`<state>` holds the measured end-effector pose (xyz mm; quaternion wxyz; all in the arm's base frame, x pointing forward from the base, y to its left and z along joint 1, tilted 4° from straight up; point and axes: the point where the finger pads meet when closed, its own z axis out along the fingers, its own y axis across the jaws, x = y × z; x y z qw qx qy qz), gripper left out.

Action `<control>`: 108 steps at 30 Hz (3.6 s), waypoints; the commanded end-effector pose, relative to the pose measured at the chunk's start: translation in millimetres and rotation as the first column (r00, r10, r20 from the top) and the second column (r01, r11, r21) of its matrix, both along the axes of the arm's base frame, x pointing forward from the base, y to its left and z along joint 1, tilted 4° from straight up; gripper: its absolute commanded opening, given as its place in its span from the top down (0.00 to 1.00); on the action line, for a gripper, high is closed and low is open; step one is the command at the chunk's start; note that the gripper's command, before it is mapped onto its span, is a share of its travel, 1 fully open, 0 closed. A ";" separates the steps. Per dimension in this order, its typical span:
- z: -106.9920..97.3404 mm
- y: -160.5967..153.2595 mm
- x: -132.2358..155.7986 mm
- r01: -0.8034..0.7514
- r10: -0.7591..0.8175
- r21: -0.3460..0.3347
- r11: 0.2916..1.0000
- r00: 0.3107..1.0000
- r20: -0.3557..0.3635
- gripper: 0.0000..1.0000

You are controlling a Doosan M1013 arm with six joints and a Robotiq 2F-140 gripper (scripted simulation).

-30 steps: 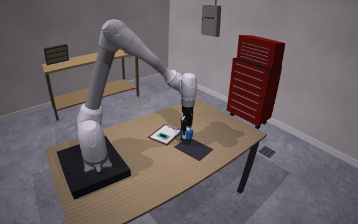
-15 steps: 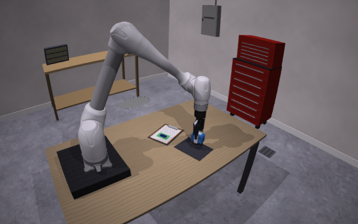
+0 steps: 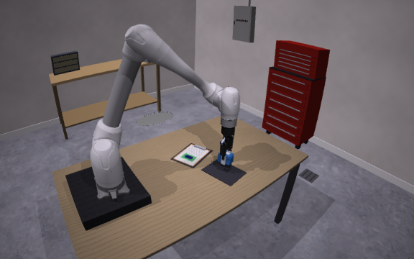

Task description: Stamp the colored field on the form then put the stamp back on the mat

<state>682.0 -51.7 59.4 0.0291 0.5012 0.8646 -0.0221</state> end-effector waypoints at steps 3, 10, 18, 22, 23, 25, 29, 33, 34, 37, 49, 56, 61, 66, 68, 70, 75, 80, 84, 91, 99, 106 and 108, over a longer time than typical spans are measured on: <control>0.2 2.2 -1.4 0.000 0.000 0.000 1.000 1.000 0.000 0.81; -0.1 2.2 -1.4 0.000 0.000 0.000 1.000 1.000 0.000 0.81; -6.5 1.8 -1.3 0.000 0.000 0.000 1.000 1.000 0.000 0.81; -15.0 1.2 -1.0 0.000 0.000 0.000 1.000 1.000 0.000 0.81; -17.4 1.1 -1.0 0.000 0.000 0.000 1.000 1.000 0.000 0.81; -22.3 0.8 -0.8 0.000 0.000 0.000 1.000 1.000 0.000 0.81; -31.2 0.2 -0.6 0.000 0.000 0.000 1.000 1.000 0.000 0.81; -35.9 -0.1 -0.4 0.000 0.000 0.000 1.000 1.000 0.000 0.81; -35.9 -0.1 -0.4 0.000 0.000 0.000 1.000 1.000 0.000 0.81; -38.4 -0.3 -0.4 0.000 0.000 0.000 1.000 1.000 0.000 0.81; -39.2 -0.4 -0.4 0.000 0.000 0.000 1.000 1.000 0.000 0.48; -39.2 -0.4 -0.4 0.000 0.000 0.000 1.000 1.000 0.000 0.48; -39.2 -0.4 -0.4 0.000 0.000 0.000 1.000 1.000 0.000 0.48; -39.2 -0.4 -0.4 0.000 0.000 0.000 1.000 1.000 0.000 0.48; -39.2 -0.4 -0.4 0.000 0.000 0.000 1.000 1.000 0.000 0.48; -39.2 -0.4 -0.4 0.000 0.000 0.000 1.000 1.000 0.000 0.48; -39.2 -0.4 -0.4 0.000 0.000 0.000 1.000 1.000 0.000 0.48; -39.2 -0.4 -0.4 0.000 0.000 0.000 1.000 1.000 0.000 0.48; -39.2 -0.4 -0.4 0.000 0.000 0.000 1.000 1.000 0.000 0.48; -4.1 2.0 -1.4 0.000 0.000 0.000 1.000 1.000 0.000 0.48; 50.6 5.7 -2.9 0.000 0.000 0.000 1.000 1.000 0.000 0.48; 50.6 5.7 -2.9 0.000 0.000 0.000 1.000 1.000 0.000 0.48; 50.6 5.7 -2.9 0.000 0.000 0.000 1.000 1.000 0.000 0.48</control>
